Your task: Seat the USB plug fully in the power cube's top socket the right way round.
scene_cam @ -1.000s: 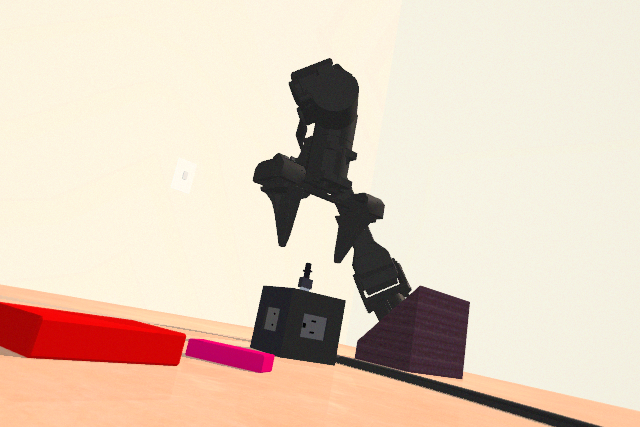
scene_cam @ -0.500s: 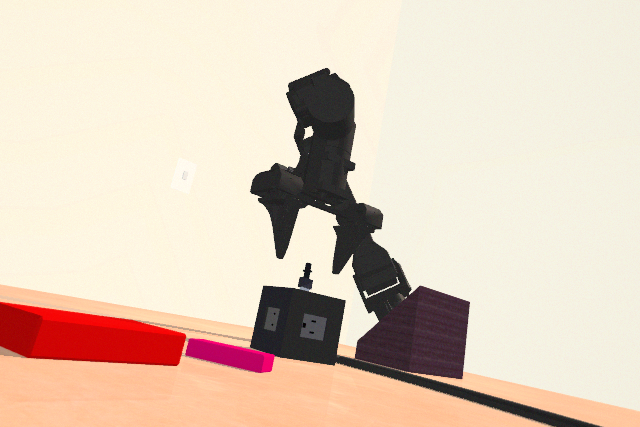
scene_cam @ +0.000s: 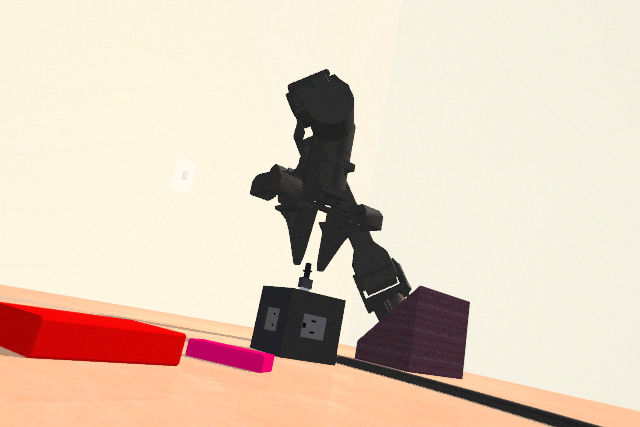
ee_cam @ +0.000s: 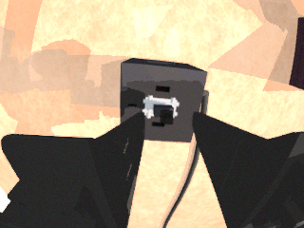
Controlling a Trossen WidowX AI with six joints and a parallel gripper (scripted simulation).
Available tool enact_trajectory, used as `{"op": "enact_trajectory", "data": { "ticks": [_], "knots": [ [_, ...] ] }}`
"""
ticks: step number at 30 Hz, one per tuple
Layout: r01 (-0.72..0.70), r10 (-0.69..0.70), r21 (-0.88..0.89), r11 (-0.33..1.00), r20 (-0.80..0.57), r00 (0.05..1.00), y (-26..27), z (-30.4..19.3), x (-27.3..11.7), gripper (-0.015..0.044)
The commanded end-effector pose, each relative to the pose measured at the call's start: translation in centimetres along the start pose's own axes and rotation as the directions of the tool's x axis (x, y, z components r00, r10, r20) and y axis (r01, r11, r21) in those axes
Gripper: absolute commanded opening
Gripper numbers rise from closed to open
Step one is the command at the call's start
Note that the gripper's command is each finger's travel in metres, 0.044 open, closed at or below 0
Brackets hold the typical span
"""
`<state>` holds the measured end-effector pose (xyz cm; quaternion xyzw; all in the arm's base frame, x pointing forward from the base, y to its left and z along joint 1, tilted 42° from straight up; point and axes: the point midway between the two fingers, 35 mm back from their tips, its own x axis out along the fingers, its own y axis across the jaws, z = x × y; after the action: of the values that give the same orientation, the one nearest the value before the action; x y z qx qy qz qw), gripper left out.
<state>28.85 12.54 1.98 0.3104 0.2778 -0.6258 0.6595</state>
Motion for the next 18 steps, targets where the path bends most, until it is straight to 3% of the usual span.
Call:
{"op": "enact_trajectory", "data": {
  "ticks": [1,3,6,18],
  "knots": [
    [0.000,0.000,0.001,1.000,0.000,1.000,0.00,0.01,-0.01,0.0072],
    [0.000,0.000,0.001,1.000,0.000,1.000,0.00,0.01,-0.01,0.0020],
    [0.000,0.000,0.001,1.000,0.000,1.000,0.00,0.01,-0.01,0.0000],
    [0.000,0.000,0.001,1.000,0.000,1.000,0.00,0.01,-0.01,0.0000]
  ]
}}
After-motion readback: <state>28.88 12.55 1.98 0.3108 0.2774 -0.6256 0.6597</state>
